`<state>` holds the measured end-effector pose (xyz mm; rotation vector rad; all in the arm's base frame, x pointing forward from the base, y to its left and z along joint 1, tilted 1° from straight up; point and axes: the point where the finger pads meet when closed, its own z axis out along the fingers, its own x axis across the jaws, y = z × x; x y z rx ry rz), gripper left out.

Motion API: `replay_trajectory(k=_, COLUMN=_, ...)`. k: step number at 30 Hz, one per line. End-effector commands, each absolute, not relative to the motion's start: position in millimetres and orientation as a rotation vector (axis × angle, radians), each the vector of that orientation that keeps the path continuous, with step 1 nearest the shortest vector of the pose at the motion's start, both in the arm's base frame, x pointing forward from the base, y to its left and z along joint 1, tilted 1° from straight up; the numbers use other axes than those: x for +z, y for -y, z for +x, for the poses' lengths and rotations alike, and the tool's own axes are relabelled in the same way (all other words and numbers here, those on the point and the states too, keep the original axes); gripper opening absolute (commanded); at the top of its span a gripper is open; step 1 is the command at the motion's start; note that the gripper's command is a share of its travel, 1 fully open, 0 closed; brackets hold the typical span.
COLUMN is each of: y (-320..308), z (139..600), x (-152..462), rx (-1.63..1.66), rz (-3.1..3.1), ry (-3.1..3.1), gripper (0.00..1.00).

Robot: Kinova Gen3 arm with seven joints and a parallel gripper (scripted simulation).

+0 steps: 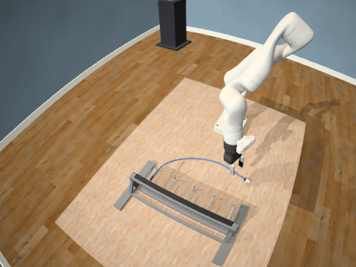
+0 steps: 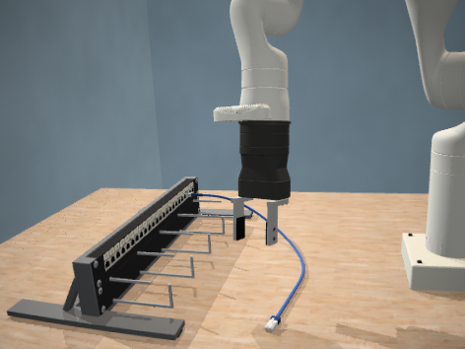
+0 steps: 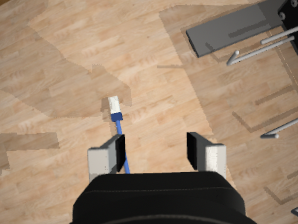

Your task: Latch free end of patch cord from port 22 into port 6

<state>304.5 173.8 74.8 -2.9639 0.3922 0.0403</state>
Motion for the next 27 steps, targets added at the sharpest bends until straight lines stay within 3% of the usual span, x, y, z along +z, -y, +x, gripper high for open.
replay_trajectory(k=1, y=-193, z=290, x=70, rx=0.039, rz=-3.006, ry=-0.291, gripper=1.0)
replay_trajectory(k=27, y=-221, z=262, x=50, rx=0.007, rz=-3.158, ry=-0.122, gripper=1.0)
